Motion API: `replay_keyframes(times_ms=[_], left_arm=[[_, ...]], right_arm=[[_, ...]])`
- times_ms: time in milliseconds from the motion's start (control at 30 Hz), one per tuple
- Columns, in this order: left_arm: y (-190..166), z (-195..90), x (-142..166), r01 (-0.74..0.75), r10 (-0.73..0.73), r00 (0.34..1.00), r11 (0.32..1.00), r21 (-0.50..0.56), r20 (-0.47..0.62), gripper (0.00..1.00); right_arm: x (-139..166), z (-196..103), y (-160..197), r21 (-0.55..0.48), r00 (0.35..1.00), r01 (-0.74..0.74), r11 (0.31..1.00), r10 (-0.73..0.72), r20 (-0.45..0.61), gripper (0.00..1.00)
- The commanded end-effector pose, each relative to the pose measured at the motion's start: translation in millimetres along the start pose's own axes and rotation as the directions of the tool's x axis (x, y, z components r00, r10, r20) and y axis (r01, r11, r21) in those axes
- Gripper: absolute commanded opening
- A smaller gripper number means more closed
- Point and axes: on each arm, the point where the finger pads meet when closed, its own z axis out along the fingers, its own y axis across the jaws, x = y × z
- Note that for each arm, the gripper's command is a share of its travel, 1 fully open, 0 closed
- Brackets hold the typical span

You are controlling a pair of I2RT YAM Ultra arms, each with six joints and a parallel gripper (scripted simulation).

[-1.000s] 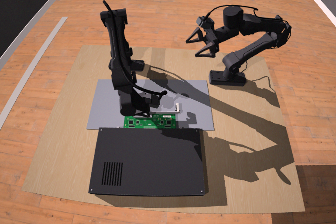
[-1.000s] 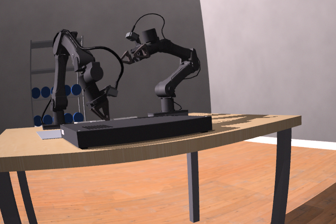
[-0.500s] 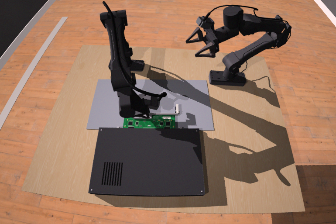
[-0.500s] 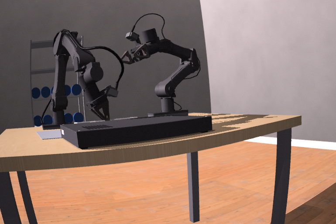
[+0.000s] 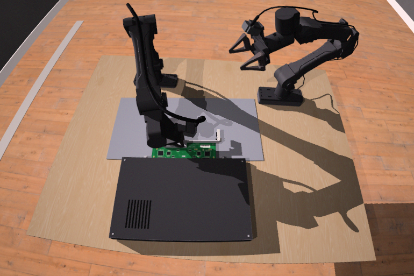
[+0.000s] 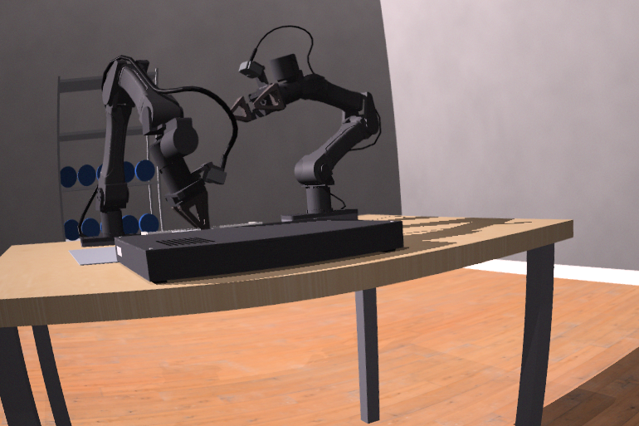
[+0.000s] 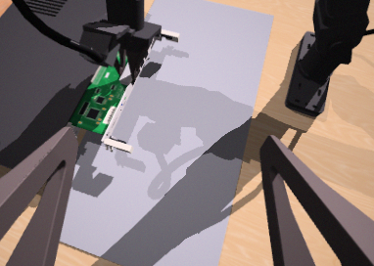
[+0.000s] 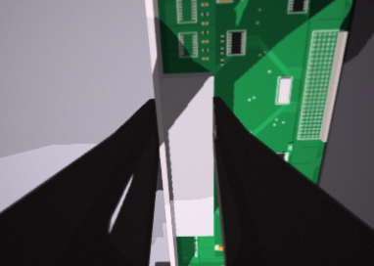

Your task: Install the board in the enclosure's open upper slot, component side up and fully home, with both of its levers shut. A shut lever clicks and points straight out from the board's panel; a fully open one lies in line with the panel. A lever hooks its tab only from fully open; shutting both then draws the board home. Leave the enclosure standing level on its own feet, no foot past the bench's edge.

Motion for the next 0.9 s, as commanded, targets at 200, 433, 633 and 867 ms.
replay_keyframes(times_ms=[200,433,633,867], left_arm=[[1.1,-10.7,-15.4,0.005,-0.004,0.999,1.000,-0.005,0.045,1.00],[1.1,-10.7,-15.4,0.005,-0.004,0.999,1.000,-0.005,0.045,1.00],[1.1,-10.7,-15.4,0.005,-0.004,0.999,1.000,-0.005,0.045,1.00],[1.1,-10.7,-15.4,0.005,-0.004,0.999,1.000,-0.005,0.045,1.00]], right_arm=[[-11.0,-13.7,-10.4,0.026,0.999,0.014,1.000,-0.015,0.040,0.18],[-9.1,-10.4,-15.4,0.017,0.999,0.011,1.000,-0.012,0.039,0.18],[-10.7,-13.4,-16.2,0.026,0.999,0.014,1.000,-0.015,0.040,0.18],[-8.3,-10.2,-15.8,0.004,0.999,0.010,1.000,-0.011,0.036,0.18]])
